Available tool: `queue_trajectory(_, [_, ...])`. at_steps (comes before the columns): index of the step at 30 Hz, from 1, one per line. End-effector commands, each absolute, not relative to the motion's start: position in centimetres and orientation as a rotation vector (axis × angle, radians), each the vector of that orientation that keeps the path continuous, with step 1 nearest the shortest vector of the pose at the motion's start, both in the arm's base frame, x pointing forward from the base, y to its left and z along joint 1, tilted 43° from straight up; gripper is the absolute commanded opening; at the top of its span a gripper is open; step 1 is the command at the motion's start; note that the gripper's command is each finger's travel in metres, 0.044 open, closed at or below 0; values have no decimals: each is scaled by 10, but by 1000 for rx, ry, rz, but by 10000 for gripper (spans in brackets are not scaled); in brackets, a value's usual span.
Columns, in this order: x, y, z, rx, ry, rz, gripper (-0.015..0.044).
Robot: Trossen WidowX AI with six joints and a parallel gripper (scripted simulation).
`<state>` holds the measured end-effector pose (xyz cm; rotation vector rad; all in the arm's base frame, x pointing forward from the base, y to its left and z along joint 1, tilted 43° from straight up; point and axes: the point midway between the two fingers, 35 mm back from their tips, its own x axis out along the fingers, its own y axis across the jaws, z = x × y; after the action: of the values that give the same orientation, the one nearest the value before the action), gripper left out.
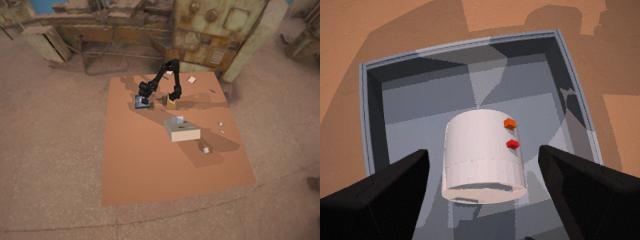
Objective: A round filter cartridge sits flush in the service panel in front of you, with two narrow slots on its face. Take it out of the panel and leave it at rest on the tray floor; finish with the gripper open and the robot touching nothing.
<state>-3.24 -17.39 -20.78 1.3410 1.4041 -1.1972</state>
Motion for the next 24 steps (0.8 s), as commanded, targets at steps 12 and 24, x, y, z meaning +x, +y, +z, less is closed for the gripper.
queue_trajectory(12, [-29,-220,-157,1341,1403,-1197,440])
queue_trajectory(24, [-31,-216,-164,1328,1402,-1204,440])
